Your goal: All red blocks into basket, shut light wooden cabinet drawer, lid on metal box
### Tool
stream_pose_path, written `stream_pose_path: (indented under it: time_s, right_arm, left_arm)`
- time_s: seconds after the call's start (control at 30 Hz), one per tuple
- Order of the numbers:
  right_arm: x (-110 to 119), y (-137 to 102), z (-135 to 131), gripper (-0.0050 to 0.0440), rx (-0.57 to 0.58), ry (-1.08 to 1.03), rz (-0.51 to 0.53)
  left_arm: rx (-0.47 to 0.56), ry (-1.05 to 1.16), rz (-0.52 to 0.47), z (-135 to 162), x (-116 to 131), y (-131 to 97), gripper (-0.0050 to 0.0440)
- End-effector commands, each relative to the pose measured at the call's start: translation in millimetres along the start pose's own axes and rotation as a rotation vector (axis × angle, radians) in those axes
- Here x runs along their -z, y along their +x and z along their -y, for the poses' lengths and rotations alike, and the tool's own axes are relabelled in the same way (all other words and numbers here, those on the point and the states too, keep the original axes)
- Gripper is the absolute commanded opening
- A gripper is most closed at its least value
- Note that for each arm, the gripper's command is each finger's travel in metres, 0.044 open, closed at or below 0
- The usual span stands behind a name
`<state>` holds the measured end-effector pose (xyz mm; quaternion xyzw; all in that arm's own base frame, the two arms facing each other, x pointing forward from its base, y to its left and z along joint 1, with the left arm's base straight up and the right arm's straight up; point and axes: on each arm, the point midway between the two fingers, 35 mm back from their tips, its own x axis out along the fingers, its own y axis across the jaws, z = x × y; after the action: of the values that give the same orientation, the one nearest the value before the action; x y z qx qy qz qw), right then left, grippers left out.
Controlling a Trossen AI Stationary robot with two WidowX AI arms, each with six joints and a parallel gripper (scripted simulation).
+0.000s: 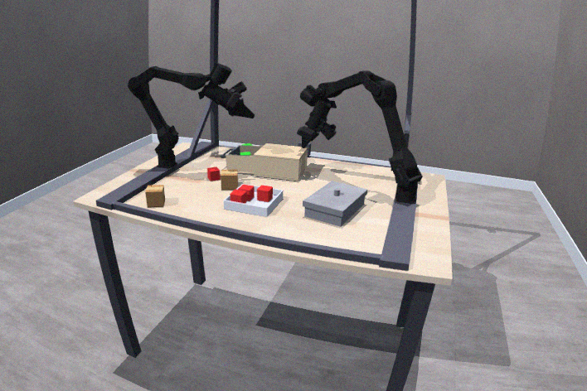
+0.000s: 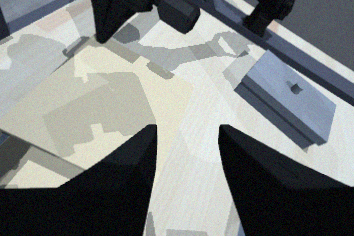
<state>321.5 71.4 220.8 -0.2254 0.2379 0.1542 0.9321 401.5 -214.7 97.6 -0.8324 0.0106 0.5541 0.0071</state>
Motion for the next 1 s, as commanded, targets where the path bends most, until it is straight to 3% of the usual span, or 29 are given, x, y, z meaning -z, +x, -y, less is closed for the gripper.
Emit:
stream_pose_path:
  time_s: [0.0,0.43,0.5,0.97]
  right_arm:
    - [-5,1,-13,0.0143,-0.059,-0.117,-0.085]
    - [38,-5,-82,0.0143,-0.410,-0.540,-0.382]
    - [38,-5,-82,0.0143,-0.410,-0.540,-0.382]
    - [77,-48,-127,0.0143,-0.814,-0.982,-0.624]
  left_arm:
    - [0.053,0.017,0.119,11,-28,40,-0.0050]
    - [0.053,0.017,0.119,11,-28,40,-0.0050]
    - [0.053,0.017,0.119,11,-28,40,-0.0050]
    - [0.053,0.017,0.119,11,-28,40,-0.0050]
